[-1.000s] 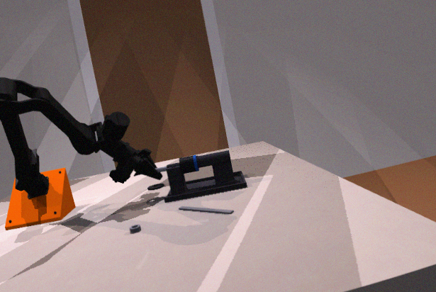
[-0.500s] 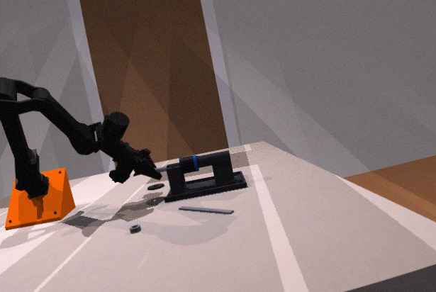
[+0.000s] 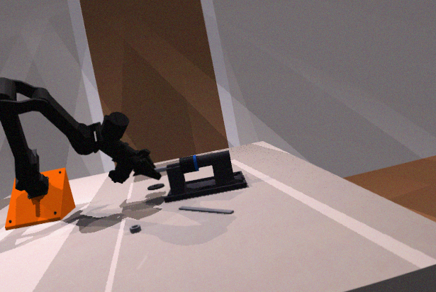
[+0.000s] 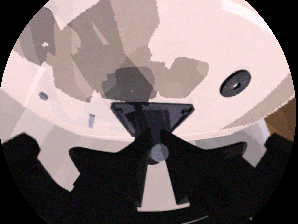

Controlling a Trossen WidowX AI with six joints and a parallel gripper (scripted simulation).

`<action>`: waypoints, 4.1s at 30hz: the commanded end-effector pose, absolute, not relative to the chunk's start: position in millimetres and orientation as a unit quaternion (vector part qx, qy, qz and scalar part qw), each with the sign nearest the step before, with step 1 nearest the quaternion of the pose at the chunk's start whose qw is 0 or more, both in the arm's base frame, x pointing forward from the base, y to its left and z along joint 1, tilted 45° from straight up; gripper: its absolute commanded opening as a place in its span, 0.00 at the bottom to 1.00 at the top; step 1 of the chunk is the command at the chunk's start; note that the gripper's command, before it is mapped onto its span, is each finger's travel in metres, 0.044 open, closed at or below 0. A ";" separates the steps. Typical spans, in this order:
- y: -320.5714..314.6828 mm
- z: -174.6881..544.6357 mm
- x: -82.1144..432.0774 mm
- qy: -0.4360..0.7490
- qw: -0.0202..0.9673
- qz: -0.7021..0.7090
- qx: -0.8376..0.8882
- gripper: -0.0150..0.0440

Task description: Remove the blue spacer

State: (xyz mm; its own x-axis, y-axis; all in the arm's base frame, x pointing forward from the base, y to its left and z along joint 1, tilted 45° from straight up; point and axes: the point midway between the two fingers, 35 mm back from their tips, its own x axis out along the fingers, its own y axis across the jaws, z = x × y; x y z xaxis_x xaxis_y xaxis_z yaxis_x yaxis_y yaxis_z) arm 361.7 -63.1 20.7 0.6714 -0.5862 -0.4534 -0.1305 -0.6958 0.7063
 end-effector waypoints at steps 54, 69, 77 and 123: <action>-62.2 19.3 353.9 -0.210 0.327 -0.348 0.853 0.25; -62.0 19.2 352.4 -0.210 0.327 -0.348 0.853 0.25; -61.9 19.1 351.6 -0.210 0.327 -0.348 0.853 0.25; -61.3 18.8 347.0 -0.210 0.327 -0.348 0.853 0.25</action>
State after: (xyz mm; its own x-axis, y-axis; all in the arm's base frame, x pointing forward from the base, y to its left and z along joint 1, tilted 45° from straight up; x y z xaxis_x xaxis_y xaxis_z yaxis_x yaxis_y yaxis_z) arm 350.0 -60.8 20.2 0.6734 -0.5845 -0.4527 -0.1303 -0.6966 0.7055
